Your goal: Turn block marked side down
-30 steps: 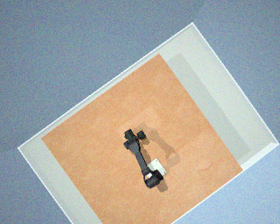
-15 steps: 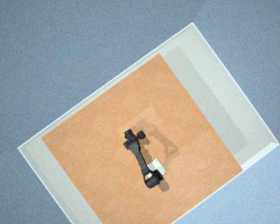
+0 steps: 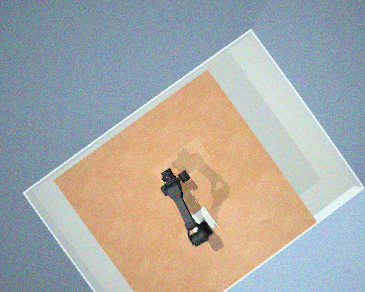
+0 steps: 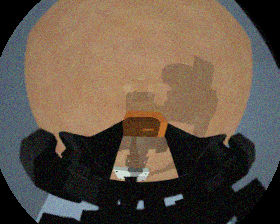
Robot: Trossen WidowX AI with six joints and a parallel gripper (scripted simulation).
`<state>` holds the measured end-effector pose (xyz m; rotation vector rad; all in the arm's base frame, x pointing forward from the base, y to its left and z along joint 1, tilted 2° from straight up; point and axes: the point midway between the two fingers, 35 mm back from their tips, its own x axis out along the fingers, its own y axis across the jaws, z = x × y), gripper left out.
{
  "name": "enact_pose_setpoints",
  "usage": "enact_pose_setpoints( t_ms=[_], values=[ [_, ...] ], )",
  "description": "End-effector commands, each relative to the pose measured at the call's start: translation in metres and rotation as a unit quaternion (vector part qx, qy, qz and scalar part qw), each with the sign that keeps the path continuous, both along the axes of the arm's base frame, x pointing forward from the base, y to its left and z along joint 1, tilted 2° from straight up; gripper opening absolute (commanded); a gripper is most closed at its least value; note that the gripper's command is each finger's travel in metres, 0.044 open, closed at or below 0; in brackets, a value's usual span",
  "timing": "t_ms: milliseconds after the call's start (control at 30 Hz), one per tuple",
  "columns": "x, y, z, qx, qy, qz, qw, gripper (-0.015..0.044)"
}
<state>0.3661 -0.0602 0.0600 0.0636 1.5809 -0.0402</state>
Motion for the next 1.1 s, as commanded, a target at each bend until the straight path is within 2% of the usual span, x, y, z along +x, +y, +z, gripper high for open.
enact_pose_setpoints(
  t_ms=[0, 1067],
  values=[
    [0.001, 0.000, 0.009, -0.002, -0.007, -0.001, 1.000, 0.0000],
    [0.001, -0.001, -0.005, -0.015, -0.229, -0.006, 0.973, 0.0000]
  ],
)
